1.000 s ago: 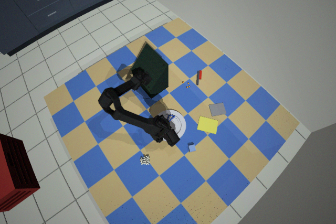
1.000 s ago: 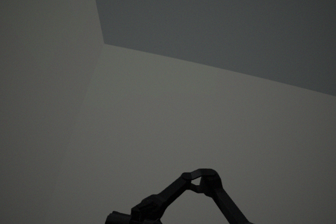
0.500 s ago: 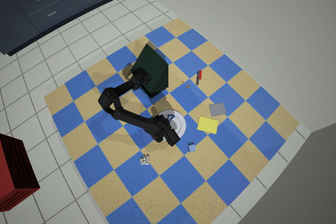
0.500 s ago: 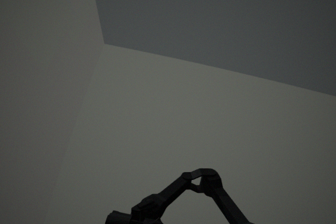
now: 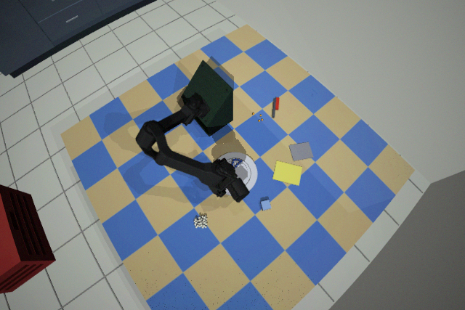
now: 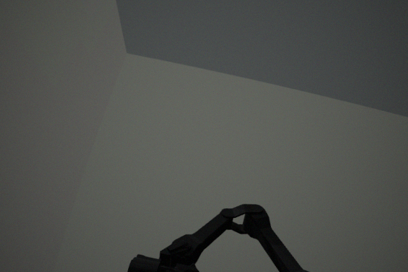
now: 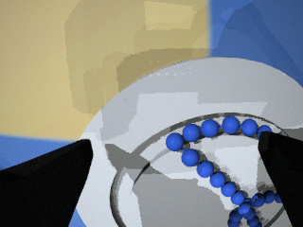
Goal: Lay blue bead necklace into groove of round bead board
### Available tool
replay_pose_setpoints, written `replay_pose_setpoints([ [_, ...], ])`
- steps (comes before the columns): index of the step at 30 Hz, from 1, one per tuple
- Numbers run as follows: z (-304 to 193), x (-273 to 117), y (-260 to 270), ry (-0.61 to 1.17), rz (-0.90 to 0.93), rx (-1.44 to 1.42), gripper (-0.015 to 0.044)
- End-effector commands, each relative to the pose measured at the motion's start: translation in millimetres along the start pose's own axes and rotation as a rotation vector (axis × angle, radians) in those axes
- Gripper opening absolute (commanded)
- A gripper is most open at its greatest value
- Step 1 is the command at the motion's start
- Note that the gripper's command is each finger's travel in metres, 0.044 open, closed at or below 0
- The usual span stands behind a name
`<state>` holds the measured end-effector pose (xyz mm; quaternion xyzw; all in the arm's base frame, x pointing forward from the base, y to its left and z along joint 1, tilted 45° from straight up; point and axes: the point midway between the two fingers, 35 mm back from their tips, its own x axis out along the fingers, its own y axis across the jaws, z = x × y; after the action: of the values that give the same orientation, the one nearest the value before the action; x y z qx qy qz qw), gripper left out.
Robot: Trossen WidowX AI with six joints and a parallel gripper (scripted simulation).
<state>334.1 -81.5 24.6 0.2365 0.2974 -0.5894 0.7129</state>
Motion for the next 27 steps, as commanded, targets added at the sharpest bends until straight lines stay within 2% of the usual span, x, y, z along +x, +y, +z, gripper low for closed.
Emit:
replay_pose_setpoints([
  [1, 0, 0, 0, -0.003, -0.002, 0.004, 0.044],
  [4, 0, 0, 0, -0.003, -0.002, 0.004, 0.044],
  [6, -2, -2, -3, -0.002, -0.002, -0.068, 0.0387],
  [16, -37, -23, -46, 0.007, 0.0, -1.181, 0.0125],
  [22, -52, -32, -75, 0.005, -0.002, -1.84, 0.012],
  [27, -54, -32, -78, 0.005, -0.002, -1.912, 0.012],
])
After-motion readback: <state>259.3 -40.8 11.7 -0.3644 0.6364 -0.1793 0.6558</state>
